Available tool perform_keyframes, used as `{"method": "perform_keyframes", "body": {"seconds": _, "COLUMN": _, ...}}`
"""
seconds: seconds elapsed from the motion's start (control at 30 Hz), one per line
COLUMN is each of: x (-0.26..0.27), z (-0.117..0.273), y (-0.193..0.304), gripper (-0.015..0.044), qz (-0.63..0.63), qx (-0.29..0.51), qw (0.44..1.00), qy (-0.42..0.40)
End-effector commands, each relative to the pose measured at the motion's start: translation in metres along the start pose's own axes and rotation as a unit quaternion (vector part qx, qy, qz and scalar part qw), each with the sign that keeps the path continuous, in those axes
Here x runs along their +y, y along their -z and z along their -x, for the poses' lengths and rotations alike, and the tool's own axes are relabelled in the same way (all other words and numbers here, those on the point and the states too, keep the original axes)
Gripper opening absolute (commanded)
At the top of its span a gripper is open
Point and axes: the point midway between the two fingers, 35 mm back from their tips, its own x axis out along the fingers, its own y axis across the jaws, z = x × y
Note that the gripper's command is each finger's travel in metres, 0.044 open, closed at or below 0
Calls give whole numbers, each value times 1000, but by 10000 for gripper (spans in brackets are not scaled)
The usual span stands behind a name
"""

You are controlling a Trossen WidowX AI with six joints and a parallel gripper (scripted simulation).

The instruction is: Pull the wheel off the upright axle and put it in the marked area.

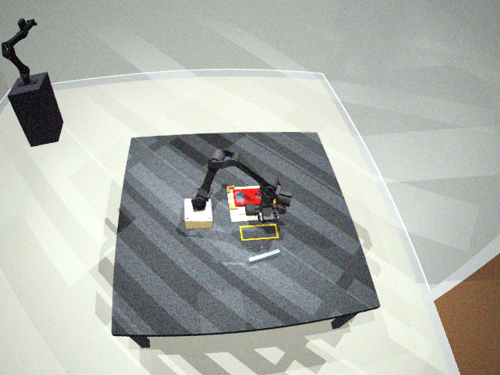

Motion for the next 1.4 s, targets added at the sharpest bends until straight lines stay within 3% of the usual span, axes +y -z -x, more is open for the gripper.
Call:
{"method": "perform_keyframes", "body": {"seconds": 0.0, "x": -7, "z": 0, "y": -7, "gripper": 0, "qz": 1, "qx": 2, "qw": 1000, "qy": -1}}
{"method": "perform_keyframes", "body": {"seconds": 0.43, "x": -6, "z": -26, "y": -8, "gripper": 0, "qz": 1, "qx": 2, "qw": 1000, "qy": -1}}
{"method": "perform_keyframes", "body": {"seconds": 0.8, "x": -7, "z": -100, "y": -8, "gripper": 0, "qz": 1, "qx": 2, "qw": 1000, "qy": 0}}
{"method": "perform_keyframes", "body": {"seconds": 0.93, "x": -8, "z": -104, "y": -7, "gripper": 0, "qz": 1, "qx": 2, "qw": 1000, "qy": 0}}
{"method": "perform_keyframes", "body": {"seconds": 1.3, "x": -9, "z": -99, "y": -8, "gripper": 289, "qz": 3, "qx": 2, "qw": 1000, "qy": 3}}
{"method": "perform_keyframes", "body": {"seconds": 1.37, "x": -8, "z": -89, "y": -8, "gripper": 300, "qz": 2, "qx": 2, "qw": 1000, "qy": 3}}
